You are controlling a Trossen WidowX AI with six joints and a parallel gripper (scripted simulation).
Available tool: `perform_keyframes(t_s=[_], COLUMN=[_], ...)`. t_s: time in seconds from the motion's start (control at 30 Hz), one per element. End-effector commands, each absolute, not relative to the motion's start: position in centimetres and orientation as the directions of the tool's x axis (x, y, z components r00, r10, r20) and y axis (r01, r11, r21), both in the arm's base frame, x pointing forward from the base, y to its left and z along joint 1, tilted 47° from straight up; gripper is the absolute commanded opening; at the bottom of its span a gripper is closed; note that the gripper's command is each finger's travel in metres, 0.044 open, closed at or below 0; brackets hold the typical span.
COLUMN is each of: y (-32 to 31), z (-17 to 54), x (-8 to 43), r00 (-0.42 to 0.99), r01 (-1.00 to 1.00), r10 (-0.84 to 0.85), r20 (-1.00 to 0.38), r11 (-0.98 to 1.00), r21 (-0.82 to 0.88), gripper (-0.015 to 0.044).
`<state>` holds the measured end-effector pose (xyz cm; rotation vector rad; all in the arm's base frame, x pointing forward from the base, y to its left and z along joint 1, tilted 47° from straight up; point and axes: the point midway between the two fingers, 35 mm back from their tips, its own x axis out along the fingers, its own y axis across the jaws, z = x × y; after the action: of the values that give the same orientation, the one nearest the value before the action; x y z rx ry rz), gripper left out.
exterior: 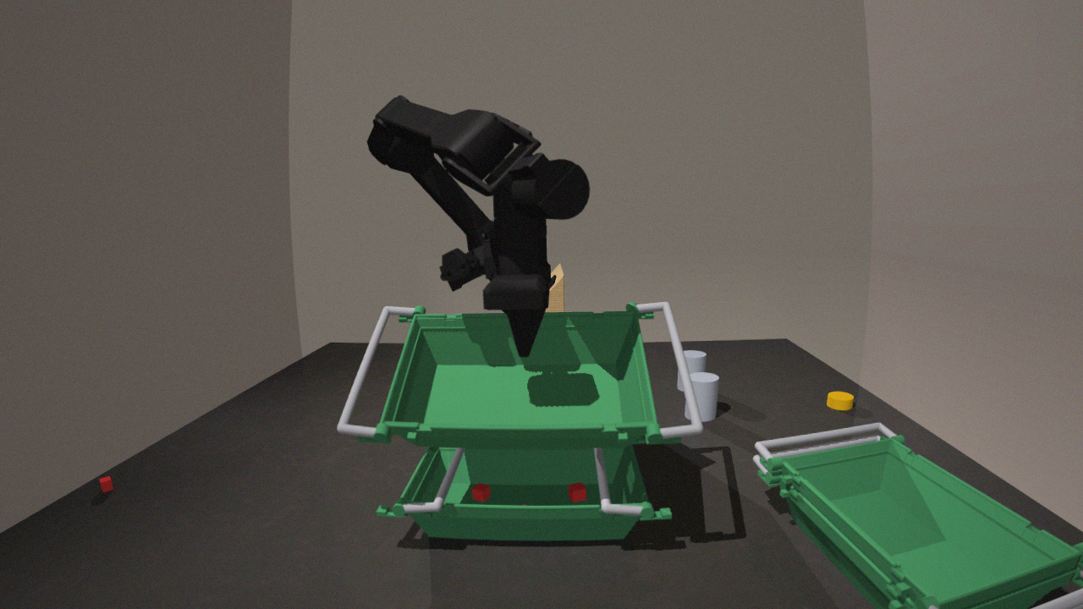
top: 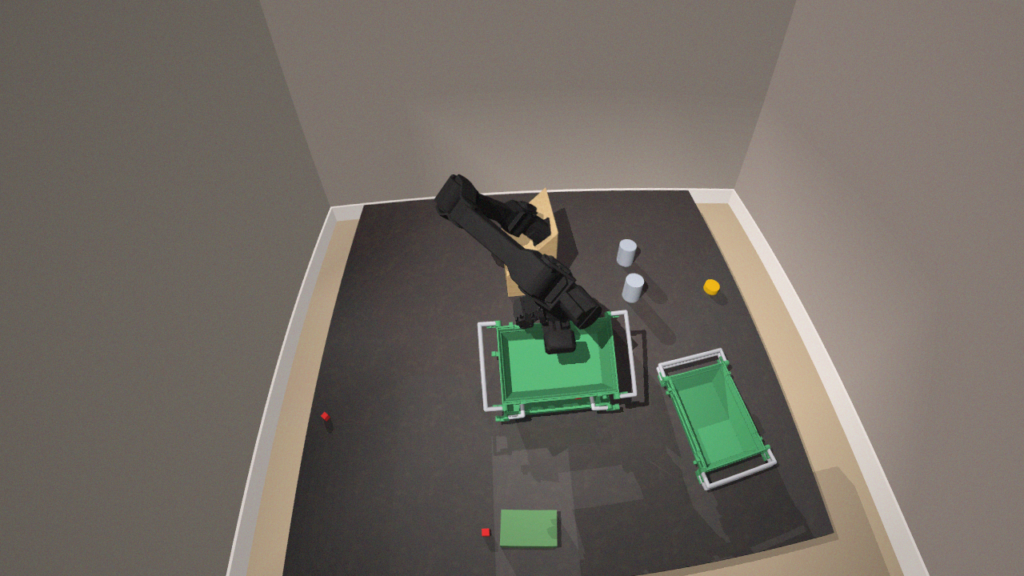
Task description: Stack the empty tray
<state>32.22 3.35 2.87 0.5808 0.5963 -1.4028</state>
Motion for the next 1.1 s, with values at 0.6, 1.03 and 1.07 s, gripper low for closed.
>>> perform_keyframes(t_s=[0.6, 1.03, 1.07], y=[3.7, 1.7, 1.6], z=[3.0, 1.0, 0.9], x=[32.6, 32.9, 32.9], r00=[0.098, 0.099, 0.099], r01=[0.994, 0.994, 0.994], r10=[-0.720, -0.720, -0.720], r20=[-0.687, -0.687, -0.687], r11=[0.100, 0.100, 0.100], r21=[0.038, 0.038, 0.038], gripper=[0.0000, 0.0000, 0.0000])
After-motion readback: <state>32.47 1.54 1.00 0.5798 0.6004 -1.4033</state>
